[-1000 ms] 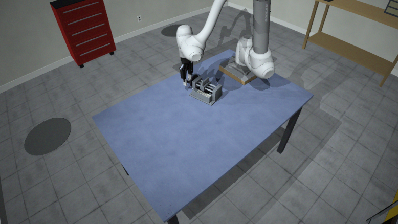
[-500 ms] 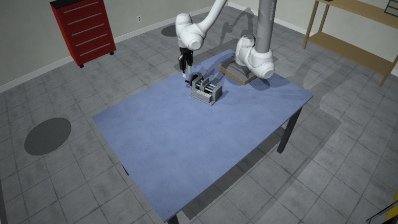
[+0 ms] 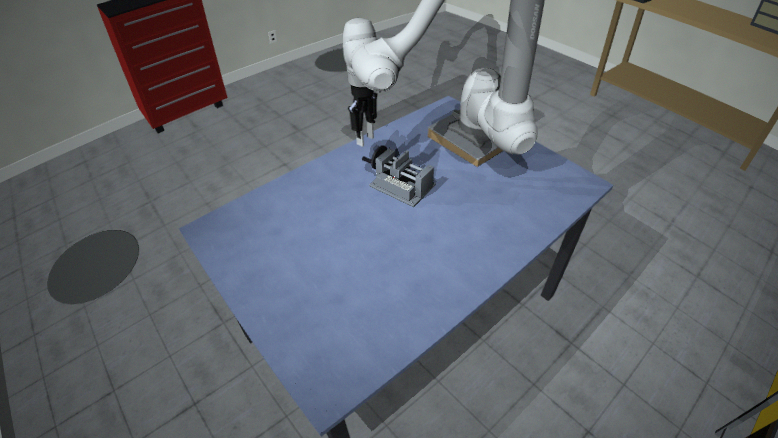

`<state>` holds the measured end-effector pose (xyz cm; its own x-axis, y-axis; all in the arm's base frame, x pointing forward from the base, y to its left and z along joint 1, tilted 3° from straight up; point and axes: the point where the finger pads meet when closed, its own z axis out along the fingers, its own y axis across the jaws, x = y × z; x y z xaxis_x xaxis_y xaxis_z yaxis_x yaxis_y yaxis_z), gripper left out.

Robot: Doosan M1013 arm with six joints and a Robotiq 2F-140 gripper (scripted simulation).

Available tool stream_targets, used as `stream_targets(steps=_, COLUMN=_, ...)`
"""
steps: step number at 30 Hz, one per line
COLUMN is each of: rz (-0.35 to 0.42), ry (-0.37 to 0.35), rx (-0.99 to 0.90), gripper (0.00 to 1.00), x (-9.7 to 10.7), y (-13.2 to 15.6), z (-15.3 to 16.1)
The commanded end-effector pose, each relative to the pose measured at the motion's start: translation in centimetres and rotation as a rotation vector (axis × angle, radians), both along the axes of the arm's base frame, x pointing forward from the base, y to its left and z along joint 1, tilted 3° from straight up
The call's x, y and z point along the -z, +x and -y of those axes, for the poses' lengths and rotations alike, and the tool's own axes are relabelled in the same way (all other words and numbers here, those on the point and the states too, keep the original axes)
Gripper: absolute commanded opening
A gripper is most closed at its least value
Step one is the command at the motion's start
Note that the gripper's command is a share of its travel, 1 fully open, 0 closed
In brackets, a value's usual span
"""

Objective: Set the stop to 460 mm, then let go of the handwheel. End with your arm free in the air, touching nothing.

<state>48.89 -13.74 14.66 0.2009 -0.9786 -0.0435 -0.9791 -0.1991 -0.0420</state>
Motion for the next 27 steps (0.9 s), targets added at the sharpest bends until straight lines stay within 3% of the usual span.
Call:
stream_targets(steps=1, rz=0.0, ry=0.0, rx=0.0, gripper=0.33, x=0.0, y=0.0, z=0.0)
stream_targets(steps=6, rz=0.0, ry=0.0, rx=0.0, gripper=0.33, x=-0.1, y=0.2, z=-1.9)
stream_targets(steps=12, rz=0.0, ry=0.0, rx=0.0, gripper=0.33, x=-0.5, y=0.8, z=-9.6)
stream_targets(steps=15, rz=0.0, ry=0.0, rx=0.0, gripper=0.33, x=-0.7, y=0.9, z=-11.7)
stream_targets(steps=27, rz=0.0, ry=0.0, rx=0.0, gripper=0.33, x=-0.7, y=1.1, z=-13.5)
